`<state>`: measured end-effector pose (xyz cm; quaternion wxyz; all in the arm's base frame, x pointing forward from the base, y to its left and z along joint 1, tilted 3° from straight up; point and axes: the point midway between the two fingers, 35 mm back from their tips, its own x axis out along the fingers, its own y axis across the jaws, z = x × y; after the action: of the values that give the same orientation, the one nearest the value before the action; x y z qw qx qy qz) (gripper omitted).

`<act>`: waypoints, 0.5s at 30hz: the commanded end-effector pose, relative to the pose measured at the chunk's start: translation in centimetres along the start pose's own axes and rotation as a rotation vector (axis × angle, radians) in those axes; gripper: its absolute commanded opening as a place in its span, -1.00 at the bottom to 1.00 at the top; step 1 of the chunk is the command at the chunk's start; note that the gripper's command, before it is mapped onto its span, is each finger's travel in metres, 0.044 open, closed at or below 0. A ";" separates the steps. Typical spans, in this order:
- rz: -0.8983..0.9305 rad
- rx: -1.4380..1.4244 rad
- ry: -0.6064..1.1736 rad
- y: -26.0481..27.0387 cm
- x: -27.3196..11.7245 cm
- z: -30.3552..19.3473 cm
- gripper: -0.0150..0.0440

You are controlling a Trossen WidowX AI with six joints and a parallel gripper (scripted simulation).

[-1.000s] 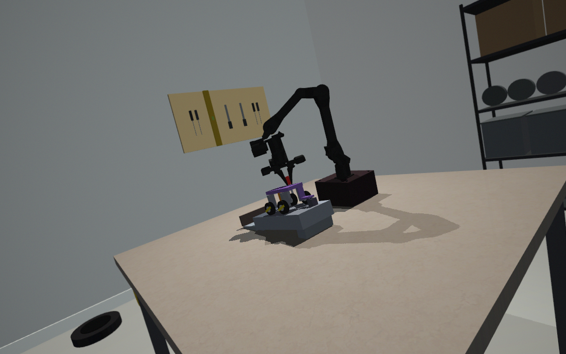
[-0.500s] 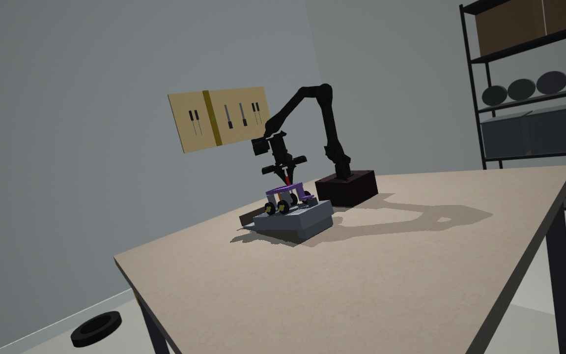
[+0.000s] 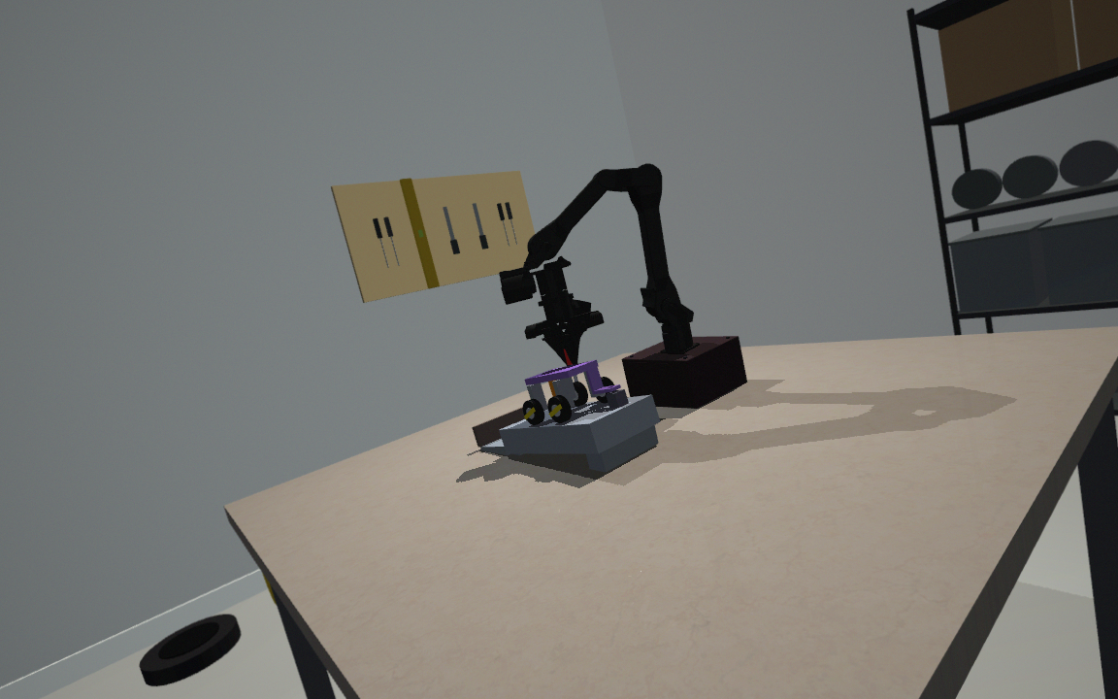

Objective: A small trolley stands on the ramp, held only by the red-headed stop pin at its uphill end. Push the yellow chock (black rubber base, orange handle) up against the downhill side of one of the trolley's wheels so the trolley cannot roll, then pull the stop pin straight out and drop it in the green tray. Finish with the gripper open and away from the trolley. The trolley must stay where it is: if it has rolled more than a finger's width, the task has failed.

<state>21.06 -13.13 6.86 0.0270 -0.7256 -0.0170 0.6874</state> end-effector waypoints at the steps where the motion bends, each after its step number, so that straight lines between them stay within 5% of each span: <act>1: 0.022 0.098 -0.001 0.0 0.0 0.0 -0.49; 15: 0.026 0.126 -0.004 -0.1 1.5 1.6 -0.49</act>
<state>20.19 -12.94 5.93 0.0646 -0.7228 0.0343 0.6872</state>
